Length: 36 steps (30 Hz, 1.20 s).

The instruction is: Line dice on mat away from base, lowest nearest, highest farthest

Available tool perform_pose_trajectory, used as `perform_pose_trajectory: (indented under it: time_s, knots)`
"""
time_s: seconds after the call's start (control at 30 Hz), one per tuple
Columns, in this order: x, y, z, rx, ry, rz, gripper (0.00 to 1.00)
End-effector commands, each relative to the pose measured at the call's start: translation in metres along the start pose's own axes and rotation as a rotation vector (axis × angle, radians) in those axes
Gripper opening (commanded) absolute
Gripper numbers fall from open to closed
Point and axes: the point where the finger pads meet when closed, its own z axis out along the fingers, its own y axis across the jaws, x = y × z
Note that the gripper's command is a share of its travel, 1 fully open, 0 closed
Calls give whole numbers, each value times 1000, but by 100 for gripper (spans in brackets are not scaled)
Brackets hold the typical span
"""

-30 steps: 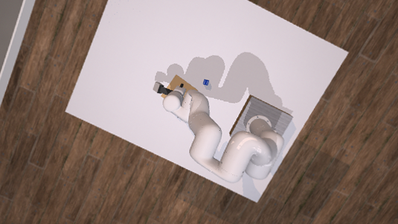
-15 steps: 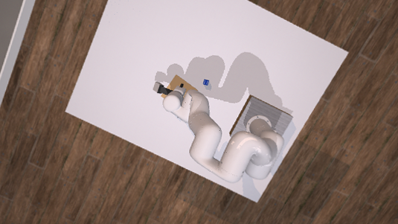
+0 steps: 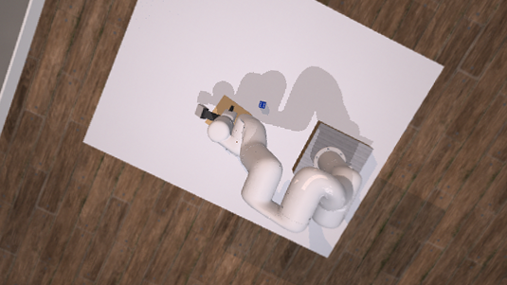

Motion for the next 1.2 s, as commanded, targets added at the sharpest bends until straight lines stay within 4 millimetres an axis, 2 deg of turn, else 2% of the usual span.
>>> perform_pose_trajectory:
  time_s: [0.0, 0.03, 0.07, 0.6, 0.73, 0.9, 0.97, 1.17]
  knots:
    - [1, 0, -1, 0, 3, 0, 37]
    - [1, 0, -1, 0, 3, 0, 37]
    - [1, 0, -1, 0, 3, 0, 42]
    - [1, 0, -6, 0, 3, 0, 42]
    - [1, 0, -19, 0, 4, 0, 42]
    - [1, 0, -45, 0, 4, 0, 42]
    - [1, 0, -45, 0, 4, 0, 42]
    - [1, 0, -76, 0, 4, 0, 42]
